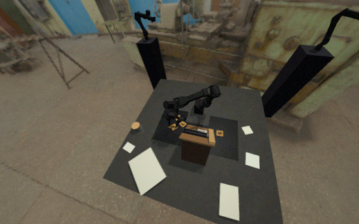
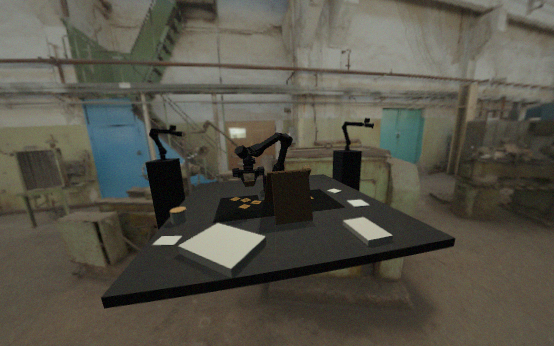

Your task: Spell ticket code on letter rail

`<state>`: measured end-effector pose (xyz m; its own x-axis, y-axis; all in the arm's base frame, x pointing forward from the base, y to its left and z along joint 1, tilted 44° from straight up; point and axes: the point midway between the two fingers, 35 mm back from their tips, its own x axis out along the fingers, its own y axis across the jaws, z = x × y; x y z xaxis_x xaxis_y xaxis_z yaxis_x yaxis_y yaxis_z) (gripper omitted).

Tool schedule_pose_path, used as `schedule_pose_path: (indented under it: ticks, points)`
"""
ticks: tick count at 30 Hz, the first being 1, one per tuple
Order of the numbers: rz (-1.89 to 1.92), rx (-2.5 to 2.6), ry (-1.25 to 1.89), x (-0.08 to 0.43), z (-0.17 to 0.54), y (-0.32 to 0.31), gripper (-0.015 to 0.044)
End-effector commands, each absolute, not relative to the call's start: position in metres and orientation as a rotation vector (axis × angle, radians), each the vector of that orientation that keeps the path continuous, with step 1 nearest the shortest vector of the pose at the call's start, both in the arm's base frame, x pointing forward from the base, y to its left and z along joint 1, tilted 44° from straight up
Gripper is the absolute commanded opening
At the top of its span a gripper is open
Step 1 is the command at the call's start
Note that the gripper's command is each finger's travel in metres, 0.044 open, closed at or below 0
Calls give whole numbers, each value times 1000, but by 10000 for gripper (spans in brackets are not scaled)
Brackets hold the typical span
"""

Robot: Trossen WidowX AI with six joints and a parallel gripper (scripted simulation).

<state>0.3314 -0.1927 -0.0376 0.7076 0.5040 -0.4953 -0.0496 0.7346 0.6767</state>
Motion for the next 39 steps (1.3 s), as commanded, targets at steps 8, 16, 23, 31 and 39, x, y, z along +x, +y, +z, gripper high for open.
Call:
schedule_pose_path:
  ticks: [8, 16, 23, 31, 39]
  points:
    - [334, 697, 724, 337, -43, -188, 0]
    - [334, 697, 724, 337, -40, -186, 0]
    - [334, 698, 725, 336, -37, -184, 0]
    - [334, 698, 725, 337, -33, -182, 0]
    - [334, 698, 725, 337, -30, -180, 0]
